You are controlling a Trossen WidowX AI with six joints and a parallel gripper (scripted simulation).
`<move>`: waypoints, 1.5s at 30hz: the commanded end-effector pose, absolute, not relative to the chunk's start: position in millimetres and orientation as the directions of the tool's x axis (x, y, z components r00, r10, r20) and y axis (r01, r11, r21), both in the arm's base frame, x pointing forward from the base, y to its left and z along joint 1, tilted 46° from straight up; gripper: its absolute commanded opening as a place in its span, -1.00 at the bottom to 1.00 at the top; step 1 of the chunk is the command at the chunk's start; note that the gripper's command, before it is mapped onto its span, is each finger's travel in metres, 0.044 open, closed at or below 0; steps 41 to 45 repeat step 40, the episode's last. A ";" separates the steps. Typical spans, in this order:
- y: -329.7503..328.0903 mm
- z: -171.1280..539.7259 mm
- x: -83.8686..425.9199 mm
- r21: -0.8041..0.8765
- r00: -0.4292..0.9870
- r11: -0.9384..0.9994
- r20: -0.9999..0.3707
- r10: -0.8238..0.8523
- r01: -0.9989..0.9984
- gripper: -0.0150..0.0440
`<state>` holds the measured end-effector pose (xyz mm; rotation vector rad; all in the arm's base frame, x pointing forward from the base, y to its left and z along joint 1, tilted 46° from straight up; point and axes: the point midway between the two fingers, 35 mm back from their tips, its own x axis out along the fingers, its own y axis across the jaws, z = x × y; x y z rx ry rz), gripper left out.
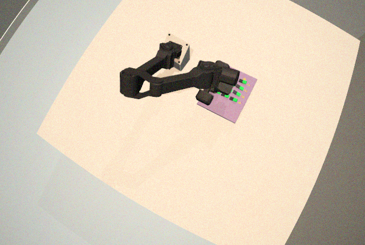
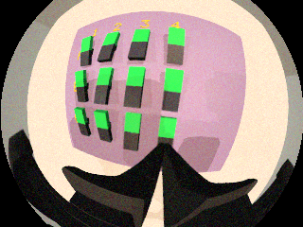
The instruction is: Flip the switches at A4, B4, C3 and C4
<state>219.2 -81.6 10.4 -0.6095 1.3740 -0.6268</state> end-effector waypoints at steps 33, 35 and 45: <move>2.1 30.2 267.5 -0.715 0.069 0.697 -0.694 -0.717 0.052 -0.49; 2.1 30.2 267.5 -0.715 0.069 0.697 -0.694 -0.717 0.052 -0.49; 2.1 30.2 267.5 -0.715 0.069 0.697 -0.694 -0.717 0.052 -0.49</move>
